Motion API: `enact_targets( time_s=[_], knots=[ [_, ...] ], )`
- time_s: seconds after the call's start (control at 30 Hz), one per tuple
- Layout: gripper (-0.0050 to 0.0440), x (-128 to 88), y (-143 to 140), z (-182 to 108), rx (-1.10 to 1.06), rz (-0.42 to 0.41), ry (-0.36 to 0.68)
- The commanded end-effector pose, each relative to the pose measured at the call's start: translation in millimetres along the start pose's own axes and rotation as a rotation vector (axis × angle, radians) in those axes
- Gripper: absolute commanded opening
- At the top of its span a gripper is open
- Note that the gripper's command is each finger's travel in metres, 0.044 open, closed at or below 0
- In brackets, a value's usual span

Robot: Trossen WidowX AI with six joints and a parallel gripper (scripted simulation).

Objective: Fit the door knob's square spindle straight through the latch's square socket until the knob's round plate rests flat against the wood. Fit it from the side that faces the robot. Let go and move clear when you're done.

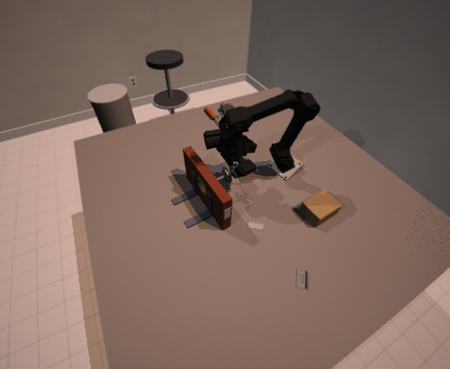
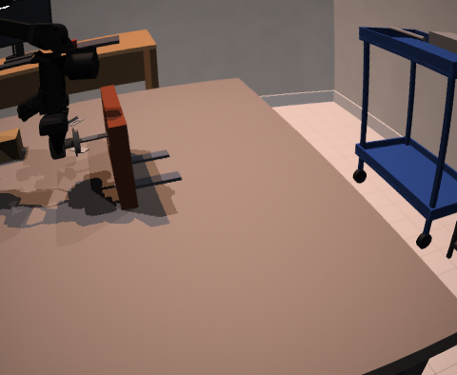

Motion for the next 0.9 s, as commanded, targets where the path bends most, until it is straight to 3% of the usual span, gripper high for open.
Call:
enact_targets(
  time_s=[0.0,0.87],
  knots=[
    [0.0000,-0.8,0.1,1.6,-0.003,0.004,0.008],
    [0.0000,-2.4,0.4,-3.8,-0.007,0.005,0.005]
  ],
)
Point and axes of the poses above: the point midway between the two fingers, 35 mm back from their tips, its own x axis out along the fingers, its own y axis across the jaws, z = x × y, the point moved 10 cm from there along -x, back along the fingers, and after that the axes turned 10 degrees about -x, right-handed, at the moved point
